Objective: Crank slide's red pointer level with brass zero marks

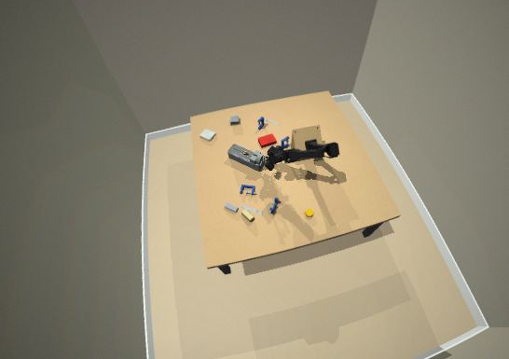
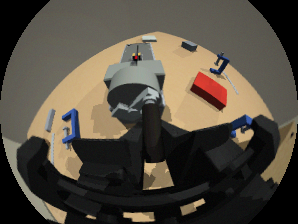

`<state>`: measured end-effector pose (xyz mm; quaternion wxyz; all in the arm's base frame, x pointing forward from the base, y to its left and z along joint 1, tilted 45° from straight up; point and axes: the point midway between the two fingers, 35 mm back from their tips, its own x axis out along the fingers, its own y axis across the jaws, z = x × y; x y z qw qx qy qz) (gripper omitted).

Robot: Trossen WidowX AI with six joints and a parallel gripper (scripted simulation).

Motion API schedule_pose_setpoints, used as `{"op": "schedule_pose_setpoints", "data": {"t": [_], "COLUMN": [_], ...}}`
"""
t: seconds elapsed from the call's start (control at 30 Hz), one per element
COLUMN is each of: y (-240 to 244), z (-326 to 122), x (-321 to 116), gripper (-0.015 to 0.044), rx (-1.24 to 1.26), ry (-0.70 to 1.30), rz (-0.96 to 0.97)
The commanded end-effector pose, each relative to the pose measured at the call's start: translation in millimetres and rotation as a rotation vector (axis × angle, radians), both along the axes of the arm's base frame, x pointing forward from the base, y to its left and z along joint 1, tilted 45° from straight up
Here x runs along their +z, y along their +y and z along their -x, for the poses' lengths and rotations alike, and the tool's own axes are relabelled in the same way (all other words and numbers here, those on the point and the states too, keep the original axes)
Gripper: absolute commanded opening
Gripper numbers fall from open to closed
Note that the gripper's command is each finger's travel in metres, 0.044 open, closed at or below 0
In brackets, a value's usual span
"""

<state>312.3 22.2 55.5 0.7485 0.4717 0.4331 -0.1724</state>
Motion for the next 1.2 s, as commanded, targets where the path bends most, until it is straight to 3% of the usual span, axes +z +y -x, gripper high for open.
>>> {"op": "schedule_pose_setpoints", "data": {"t": [0.0, 1.17], "y": [0.8, 2.0], "z": [4.3, 4.8], "x": [-8.2, -11.3], "gripper": [0.0000, 0.0000], "rx": [-0.002, -0.002], "ry": [0.024, 0.024], "rz": [0.000, 0.000]}}
